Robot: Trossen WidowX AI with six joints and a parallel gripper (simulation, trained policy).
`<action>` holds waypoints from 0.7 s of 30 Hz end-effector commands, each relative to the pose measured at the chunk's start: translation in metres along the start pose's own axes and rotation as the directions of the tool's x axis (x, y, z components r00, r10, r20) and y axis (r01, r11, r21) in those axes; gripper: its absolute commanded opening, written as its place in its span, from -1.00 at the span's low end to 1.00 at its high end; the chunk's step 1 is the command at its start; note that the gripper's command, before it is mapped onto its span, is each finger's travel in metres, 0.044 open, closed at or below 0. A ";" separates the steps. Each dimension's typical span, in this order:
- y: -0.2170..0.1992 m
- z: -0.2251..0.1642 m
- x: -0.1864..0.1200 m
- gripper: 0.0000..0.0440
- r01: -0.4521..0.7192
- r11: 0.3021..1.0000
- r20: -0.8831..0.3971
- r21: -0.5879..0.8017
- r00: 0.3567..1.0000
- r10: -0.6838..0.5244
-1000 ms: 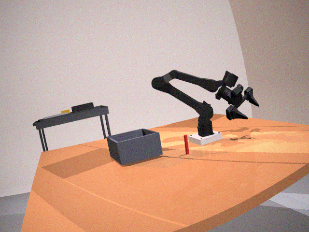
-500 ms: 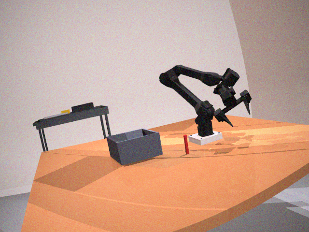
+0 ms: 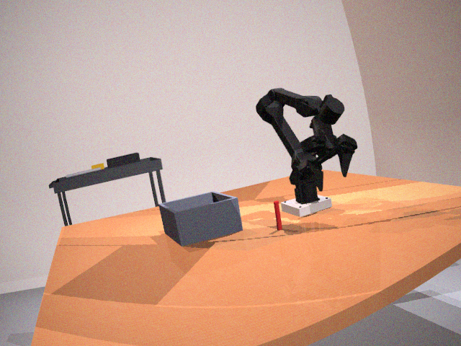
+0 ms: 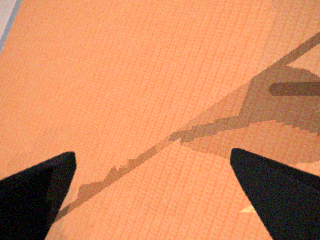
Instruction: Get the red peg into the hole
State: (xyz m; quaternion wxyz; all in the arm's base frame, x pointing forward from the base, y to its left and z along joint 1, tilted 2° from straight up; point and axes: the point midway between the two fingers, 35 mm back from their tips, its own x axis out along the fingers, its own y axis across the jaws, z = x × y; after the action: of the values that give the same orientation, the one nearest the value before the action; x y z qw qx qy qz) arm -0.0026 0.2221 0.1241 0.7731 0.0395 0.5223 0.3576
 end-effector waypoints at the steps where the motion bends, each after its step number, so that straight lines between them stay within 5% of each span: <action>1: -0.006 0.014 -0.001 1.00 0.051 0.994 -0.003 0.094 0.999 -0.051; 11: -0.033 0.057 -0.006 1.00 0.213 0.896 -0.040 0.389 0.976 -0.215; 21: -0.066 0.085 -0.009 1.00 0.349 0.690 -0.141 0.635 0.930 -0.341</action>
State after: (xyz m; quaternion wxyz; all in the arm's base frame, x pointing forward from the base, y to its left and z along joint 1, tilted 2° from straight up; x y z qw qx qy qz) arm 0.0938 0.1979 0.1417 0.7699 0.1899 0.6083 0.0341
